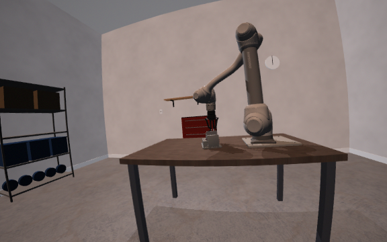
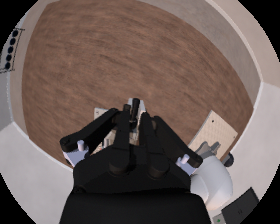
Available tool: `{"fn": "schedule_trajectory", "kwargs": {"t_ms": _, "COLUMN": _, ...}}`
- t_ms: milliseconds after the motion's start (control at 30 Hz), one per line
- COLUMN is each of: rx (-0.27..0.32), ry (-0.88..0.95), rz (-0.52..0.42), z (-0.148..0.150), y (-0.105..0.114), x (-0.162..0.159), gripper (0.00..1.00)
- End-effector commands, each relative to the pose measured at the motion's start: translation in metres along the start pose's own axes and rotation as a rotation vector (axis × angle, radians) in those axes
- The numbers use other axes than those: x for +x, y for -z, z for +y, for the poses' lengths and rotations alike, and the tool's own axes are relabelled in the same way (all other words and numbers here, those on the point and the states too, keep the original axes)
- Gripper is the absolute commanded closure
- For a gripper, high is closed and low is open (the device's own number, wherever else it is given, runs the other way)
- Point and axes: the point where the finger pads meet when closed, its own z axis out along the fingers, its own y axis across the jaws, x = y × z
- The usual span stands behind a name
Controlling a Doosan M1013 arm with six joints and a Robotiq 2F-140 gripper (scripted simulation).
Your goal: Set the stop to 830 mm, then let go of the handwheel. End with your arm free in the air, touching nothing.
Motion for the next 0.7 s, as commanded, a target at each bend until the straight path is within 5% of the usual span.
{"fn": "schedule_trajectory", "kwargs": {"t_ms": 0, "rx": 0.0, "ry": 0.0, "rz": 0.0, "z": 0.0, "y": -0.0009, "x": 0.0, "gripper": 0.96}}
{"fn": "schedule_trajectory", "kwargs": {"t_ms": 667, "rx": 0.0, "ry": 0.0, "rz": 0.0, "z": 0.0001, "y": -0.0027, "x": -0.0001, "gripper": 0.96}}
